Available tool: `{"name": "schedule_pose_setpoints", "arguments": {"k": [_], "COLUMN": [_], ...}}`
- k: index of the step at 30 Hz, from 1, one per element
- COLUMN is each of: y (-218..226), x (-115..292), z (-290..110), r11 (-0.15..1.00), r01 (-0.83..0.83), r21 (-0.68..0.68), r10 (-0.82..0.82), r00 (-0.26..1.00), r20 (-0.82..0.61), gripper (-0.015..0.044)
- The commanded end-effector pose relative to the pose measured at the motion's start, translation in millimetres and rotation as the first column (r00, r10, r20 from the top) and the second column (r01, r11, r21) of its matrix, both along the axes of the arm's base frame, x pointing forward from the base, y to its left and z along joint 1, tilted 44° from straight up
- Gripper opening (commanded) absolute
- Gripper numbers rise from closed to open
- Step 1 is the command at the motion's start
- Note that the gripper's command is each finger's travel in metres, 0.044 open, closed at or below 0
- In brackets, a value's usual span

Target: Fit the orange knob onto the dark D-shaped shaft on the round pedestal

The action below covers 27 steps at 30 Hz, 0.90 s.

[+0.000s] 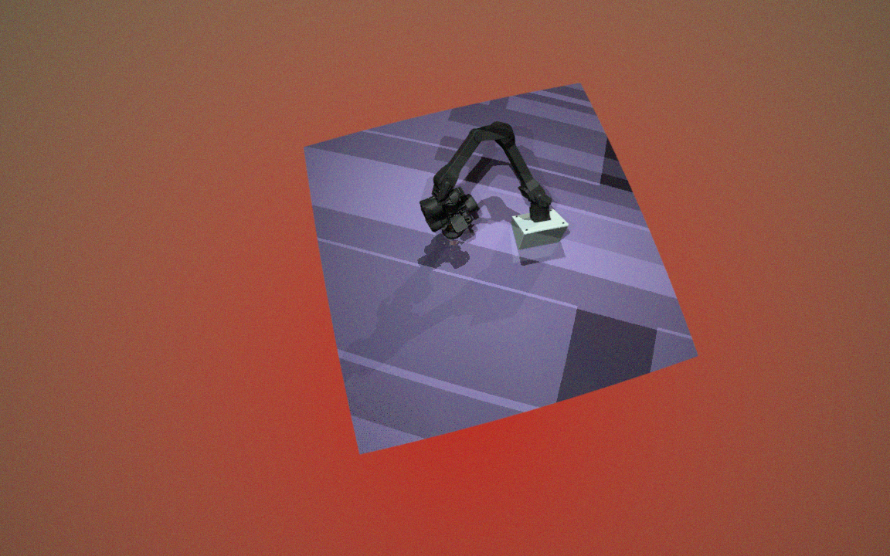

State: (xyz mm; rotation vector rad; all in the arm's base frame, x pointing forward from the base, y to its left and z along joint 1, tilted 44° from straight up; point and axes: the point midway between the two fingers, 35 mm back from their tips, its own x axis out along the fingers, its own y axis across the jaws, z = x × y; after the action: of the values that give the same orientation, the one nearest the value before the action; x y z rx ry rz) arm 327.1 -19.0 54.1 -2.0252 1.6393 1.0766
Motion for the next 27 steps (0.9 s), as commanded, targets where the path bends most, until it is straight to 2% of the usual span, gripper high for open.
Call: {"name": "schedule_pose_setpoints", "arguments": {"k": [1,27], "y": [-0.4,-0.8], "x": [-0.1,0.0], "z": [0.2,-0.2], "r11": [1.000,1.000], "r01": [-0.009,0.025], "r21": [-0.001,0.002], "r10": [0.009,-0.025], "r00": [1.000,0.999], "r20": [-0.008,0.025], "gripper": [0.0000,0.0000]}}
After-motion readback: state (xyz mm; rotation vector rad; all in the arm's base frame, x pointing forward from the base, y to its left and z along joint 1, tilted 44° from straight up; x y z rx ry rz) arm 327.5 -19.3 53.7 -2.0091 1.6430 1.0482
